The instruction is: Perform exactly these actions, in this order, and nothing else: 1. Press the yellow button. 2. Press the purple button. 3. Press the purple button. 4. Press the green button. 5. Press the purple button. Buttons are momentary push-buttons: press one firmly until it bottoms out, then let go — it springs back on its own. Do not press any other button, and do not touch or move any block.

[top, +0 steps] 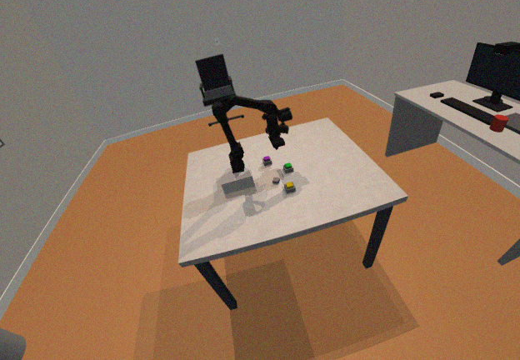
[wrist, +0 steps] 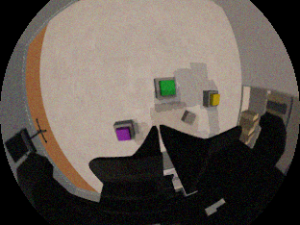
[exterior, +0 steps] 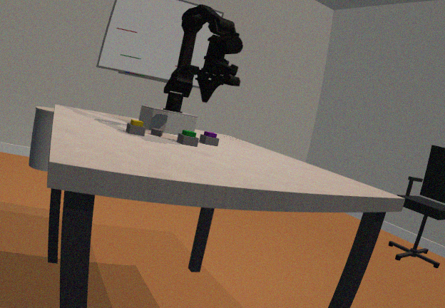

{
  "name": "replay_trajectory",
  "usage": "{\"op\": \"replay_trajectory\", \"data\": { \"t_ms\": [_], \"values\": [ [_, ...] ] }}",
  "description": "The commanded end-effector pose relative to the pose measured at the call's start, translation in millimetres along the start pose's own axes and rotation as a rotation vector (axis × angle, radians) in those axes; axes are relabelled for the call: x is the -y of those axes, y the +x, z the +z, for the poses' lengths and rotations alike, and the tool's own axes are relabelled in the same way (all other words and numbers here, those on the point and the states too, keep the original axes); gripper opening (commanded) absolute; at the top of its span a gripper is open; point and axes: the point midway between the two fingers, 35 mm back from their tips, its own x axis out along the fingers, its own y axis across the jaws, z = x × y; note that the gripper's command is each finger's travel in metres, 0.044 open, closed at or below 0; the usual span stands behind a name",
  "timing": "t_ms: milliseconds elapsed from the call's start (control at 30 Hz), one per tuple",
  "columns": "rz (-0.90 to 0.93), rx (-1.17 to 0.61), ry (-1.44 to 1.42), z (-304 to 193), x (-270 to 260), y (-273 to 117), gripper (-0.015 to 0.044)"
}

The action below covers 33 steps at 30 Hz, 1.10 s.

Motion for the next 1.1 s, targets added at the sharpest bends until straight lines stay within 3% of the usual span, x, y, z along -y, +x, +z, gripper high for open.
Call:
{"op": "replay_trajectory", "data": {
  "t_ms": [0, 300, 467, 1067],
  "values": [
    [0.006, -0.008, 0.005, -23, -37, 2, 0.002],
    [0.008, -0.012, 0.005, -57, -73, 8, 0.002],
    [0.008, -0.013, 0.005, -58, -74, 65, 0.002],
    [0.008, -0.013, 0.005, -58, -74, 88, 0.002]
  ]
}}
